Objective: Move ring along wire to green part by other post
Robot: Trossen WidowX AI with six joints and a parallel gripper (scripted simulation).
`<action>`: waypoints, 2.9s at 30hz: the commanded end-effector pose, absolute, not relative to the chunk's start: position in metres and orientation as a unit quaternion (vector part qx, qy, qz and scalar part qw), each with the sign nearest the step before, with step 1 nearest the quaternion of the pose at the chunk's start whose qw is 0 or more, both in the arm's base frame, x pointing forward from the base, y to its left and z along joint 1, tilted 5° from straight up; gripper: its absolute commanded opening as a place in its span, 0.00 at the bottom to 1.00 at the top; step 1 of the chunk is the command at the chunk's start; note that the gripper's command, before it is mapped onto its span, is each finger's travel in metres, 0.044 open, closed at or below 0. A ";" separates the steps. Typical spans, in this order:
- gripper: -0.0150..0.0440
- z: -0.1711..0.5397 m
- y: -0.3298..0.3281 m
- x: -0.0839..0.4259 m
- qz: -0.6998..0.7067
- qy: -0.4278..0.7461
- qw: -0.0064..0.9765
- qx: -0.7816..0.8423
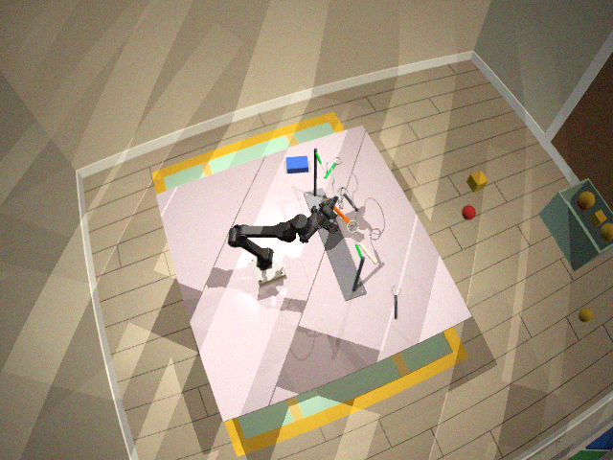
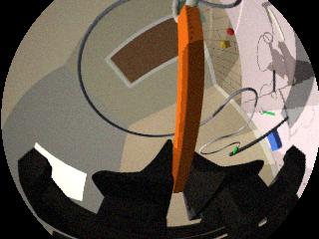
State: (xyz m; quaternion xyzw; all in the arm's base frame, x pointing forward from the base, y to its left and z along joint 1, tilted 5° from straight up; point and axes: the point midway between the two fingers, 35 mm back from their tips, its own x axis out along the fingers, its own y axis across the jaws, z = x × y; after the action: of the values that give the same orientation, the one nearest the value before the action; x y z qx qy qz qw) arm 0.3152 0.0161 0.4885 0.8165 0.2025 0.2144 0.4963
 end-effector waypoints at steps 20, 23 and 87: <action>0.00 0.491 0.015 0.316 0.199 0.225 0.568 0.766; 0.00 0.490 0.015 0.316 0.196 0.229 0.582 0.755; 0.00 0.465 0.013 0.316 0.109 0.275 0.835 0.464</action>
State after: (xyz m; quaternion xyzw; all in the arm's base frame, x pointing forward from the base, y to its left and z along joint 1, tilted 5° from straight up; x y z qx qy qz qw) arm 0.3144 0.0138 0.4642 0.4792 0.2760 0.1119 0.8256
